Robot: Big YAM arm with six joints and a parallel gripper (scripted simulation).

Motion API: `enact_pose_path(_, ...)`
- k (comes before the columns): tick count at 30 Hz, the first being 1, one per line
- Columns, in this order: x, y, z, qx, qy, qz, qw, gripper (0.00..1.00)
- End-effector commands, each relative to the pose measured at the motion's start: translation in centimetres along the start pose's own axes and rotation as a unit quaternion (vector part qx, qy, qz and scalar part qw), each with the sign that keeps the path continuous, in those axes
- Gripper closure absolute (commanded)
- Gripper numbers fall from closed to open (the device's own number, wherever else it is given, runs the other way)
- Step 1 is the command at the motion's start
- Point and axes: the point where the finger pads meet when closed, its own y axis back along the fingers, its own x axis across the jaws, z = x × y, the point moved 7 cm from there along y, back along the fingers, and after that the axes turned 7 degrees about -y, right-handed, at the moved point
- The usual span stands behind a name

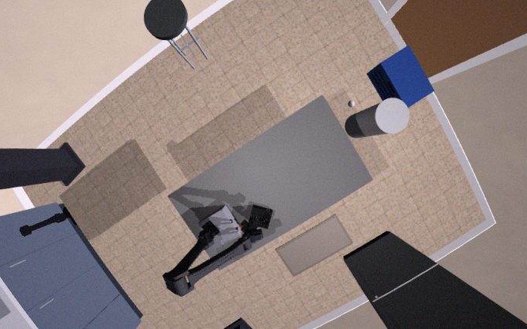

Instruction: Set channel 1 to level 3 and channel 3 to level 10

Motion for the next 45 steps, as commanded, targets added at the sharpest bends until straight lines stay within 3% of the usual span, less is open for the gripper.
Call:
enact_pose_path(1, -0.52, 0.41, -0.39, -0.029, 0.136, -0.003, 0.990, 0.00)
enact_pose_path(4, -0.54, 0.40, -0.45, -0.033, 0.160, -0.003, 0.987, 0.00)
enact_pose_path(5, -0.58, 0.39, -0.57, -0.042, 0.206, -0.004, 0.978, 0.00)
enact_pose_path(6, -0.58, 0.39, -0.57, -0.042, 0.206, -0.004, 0.978, 1.00)
enact_pose_path(10, -0.49, -0.23, -0.59, -0.035, 0.207, 0.004, 0.978, 1.00)
enact_pose_path(45, -0.30, -0.30, -0.46, -0.033, 0.209, 0.004, 0.977, 1.00)
